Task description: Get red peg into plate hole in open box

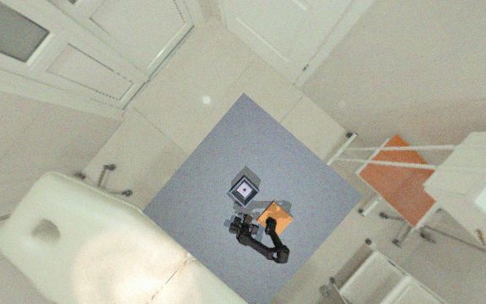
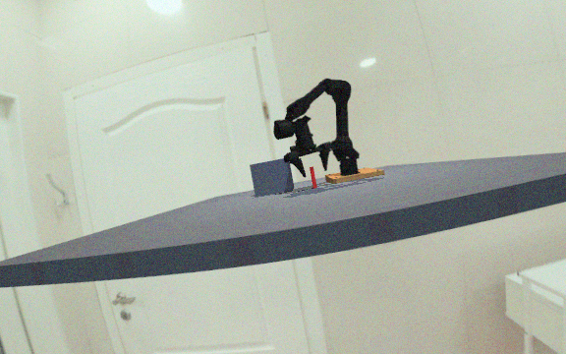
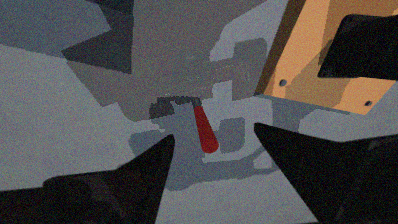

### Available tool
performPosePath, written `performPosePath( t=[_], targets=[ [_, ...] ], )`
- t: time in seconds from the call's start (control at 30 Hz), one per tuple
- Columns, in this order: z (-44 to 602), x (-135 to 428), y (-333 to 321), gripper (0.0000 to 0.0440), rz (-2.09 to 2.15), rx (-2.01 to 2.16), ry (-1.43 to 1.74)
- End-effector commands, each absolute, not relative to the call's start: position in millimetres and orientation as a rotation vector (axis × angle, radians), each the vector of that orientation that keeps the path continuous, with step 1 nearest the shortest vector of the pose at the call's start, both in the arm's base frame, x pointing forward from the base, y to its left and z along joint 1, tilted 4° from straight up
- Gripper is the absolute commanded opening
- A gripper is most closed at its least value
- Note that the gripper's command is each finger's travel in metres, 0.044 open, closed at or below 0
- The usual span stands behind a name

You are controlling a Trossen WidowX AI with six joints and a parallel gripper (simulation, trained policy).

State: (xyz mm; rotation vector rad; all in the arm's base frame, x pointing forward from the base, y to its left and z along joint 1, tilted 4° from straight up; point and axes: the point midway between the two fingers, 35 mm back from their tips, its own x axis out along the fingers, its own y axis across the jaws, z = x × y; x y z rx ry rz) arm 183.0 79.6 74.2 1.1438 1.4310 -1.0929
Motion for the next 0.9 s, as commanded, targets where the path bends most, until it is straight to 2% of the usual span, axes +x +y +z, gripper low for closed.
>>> performPosePath(
  t=[0.0,0.53,0.87],
  targets=[
    [66.0,181.8,78.5,0.0392,-1.107,1.132,1.425],
    [59.1,195.3,81.3,0.0026,-1.042,1.094,1.433],
    [95.6,210.0,82.3,0.0,-0.919,1.202,1.385]
  ],
)
